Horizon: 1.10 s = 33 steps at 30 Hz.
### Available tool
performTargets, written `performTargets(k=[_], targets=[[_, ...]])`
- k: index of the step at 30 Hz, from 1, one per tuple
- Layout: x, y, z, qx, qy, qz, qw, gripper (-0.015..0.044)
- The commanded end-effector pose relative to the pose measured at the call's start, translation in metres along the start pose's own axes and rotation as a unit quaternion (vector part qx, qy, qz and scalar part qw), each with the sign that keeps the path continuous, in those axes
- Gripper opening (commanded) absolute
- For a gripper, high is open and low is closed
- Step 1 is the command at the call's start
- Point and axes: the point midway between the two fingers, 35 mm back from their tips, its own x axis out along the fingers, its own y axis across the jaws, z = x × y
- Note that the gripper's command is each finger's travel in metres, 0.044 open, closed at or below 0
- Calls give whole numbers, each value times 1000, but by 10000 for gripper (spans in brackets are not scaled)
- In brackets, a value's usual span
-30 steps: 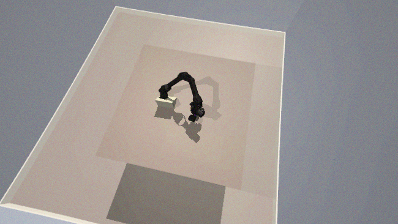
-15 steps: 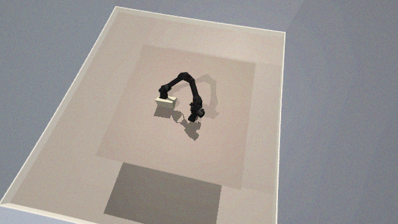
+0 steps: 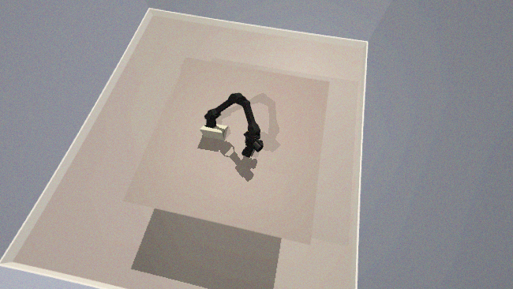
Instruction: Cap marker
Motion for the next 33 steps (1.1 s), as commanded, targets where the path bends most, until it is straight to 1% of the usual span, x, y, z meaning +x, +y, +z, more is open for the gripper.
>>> performTargets(k=[1, 12, 17, 33], targets=[[-14, 1, 3, -5, -3, -4, 1000, 0], [-43, 3, 0, -6, 6, -1, 1000, 0], [-46, 5, 0, -6, 7, -1, 1000, 0], [-76, 52, -18, -5, 7, 0, 1000, 0]])
